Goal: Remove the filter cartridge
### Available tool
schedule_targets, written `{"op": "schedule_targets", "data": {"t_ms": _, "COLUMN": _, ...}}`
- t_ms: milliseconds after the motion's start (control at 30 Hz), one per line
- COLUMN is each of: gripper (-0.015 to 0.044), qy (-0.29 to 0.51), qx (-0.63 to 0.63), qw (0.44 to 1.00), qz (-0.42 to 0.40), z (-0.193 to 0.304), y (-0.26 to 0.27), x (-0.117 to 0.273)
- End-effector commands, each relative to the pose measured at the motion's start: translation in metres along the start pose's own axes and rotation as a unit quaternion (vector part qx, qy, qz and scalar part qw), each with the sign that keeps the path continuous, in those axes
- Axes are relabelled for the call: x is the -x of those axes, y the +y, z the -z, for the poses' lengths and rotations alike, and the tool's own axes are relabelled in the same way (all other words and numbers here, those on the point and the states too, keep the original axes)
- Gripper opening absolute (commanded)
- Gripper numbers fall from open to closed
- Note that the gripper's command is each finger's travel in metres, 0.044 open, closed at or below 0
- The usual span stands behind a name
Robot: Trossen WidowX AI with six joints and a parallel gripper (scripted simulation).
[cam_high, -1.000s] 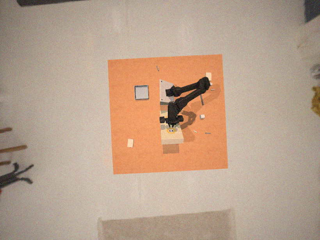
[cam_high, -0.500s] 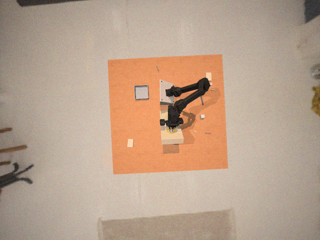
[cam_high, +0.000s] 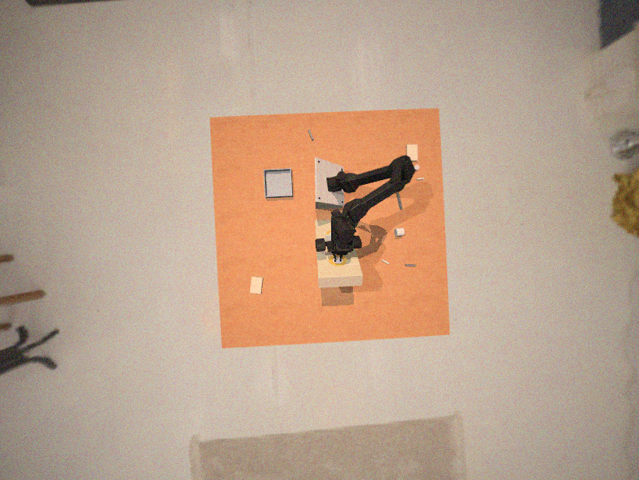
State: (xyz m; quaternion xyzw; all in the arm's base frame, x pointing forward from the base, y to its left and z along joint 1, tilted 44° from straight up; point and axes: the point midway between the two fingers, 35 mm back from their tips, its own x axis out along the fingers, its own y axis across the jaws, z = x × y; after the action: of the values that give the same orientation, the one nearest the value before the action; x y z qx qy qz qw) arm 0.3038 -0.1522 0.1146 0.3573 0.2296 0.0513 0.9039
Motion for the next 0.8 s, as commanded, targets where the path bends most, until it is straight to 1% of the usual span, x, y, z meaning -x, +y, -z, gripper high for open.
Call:
{"op": "schedule_targets", "data": {"t_ms": 0, "gripper": 0.0089, "qy": 0.001, "qx": -0.004, "qw": 1.0, "qz": 0.003, "z": 0.0022, "y": -0.0015, "x": -0.0005}}
{"op": "schedule_targets", "data": {"t_ms": 767, "gripper": 0.0089, "qy": 0.001, "qx": -0.004, "qw": 1.0, "qz": 0.003, "z": -0.0009, "y": -0.0012, "x": -0.0024}}
